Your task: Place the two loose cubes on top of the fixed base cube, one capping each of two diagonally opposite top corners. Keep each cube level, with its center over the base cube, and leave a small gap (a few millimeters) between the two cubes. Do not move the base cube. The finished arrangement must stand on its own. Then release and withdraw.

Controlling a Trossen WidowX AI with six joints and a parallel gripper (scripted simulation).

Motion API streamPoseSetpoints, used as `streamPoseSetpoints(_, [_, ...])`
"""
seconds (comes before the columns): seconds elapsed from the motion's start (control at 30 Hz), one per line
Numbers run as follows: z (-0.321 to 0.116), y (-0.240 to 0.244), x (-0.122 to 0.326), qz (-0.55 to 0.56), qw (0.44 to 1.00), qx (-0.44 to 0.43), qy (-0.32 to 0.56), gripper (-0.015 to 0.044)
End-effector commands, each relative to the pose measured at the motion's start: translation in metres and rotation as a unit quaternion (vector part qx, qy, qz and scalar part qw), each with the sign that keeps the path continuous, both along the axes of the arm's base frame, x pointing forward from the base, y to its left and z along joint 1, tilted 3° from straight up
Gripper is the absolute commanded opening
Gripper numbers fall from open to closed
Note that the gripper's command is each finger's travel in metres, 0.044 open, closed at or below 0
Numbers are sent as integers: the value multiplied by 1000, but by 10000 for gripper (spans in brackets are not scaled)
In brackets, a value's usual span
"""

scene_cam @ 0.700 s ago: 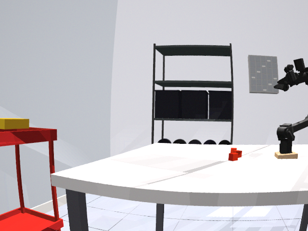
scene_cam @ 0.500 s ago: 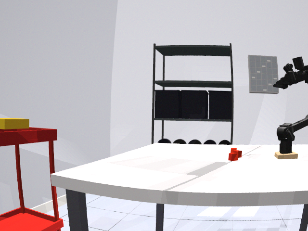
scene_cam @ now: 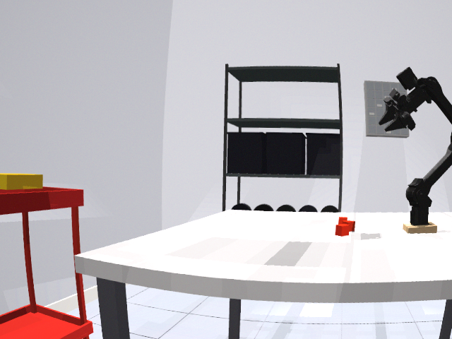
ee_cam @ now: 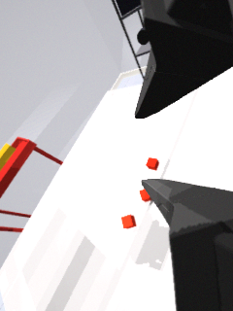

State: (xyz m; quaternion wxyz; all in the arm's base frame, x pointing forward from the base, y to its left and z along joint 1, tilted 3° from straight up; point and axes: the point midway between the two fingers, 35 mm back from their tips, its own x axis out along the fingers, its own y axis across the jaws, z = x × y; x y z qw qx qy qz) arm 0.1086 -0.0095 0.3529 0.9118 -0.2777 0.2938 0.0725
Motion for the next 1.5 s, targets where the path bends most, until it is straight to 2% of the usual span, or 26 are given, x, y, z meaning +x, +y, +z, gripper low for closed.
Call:
streamPoseSetpoints(0.0, [-10, 4, 30, 31, 995, -78, 57, 265])
streamPoseSetpoints(0.3, [-42, -5, 89, 115, 958, -192, 177, 265])
streamPoseSetpoints(0.6, [-89, -34, 138, 224, 899, -248, 284, 265])
streamPoseSetpoints(1.1, [-193, -105, 177, 431, 787, -232, 376, 265])
streamPoseSetpoints(1.37, [-199, -109, 177, 440, 782, -229, 377, 265])
streamPoseSetpoints(1.47, [-217, -109, 180, 440, 782, -229, 377, 265])
